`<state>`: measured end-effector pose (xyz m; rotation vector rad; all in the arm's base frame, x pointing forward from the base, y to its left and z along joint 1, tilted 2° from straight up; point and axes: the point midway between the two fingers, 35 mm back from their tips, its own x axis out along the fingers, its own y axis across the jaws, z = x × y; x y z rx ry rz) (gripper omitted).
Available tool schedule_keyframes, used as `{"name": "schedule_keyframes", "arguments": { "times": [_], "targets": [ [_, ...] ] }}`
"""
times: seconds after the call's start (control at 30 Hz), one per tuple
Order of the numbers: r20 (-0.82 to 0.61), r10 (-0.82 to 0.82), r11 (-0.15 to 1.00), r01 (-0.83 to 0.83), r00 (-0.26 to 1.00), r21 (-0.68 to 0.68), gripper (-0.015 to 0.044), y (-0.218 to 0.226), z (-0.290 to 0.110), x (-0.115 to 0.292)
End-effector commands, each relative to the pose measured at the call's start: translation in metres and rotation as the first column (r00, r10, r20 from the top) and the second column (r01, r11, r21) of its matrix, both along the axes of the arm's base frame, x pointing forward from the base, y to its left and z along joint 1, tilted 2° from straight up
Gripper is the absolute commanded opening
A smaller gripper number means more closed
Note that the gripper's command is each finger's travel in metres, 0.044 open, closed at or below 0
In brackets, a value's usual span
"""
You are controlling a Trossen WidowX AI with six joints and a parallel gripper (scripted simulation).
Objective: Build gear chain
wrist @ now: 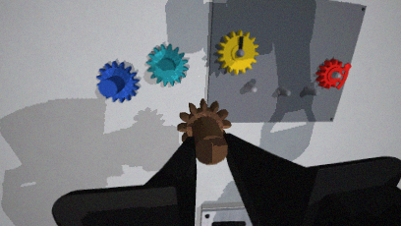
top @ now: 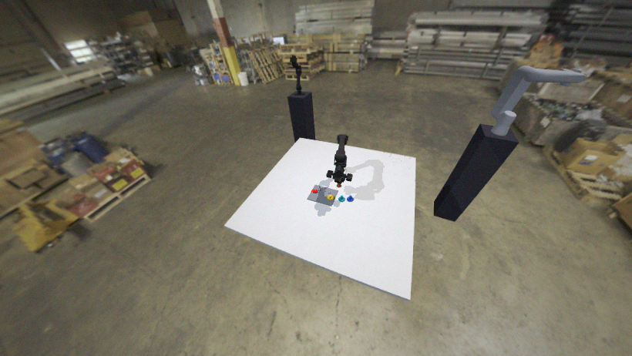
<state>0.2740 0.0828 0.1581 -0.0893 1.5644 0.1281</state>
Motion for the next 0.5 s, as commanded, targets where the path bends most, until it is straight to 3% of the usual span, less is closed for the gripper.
{"name": "schedule_keyframes", "arguments": {
  "times": [0.0,0.47],
  "targets": [
    [0.003,0.006,1.0,-0.006,1.0,-0.003,0.0,-0.008,-0.003,0.004],
    [0.004,0.02,1.0,-0.02,1.0,-0.006,0.0,-0.037,-0.013,0.014]
  ]
}}
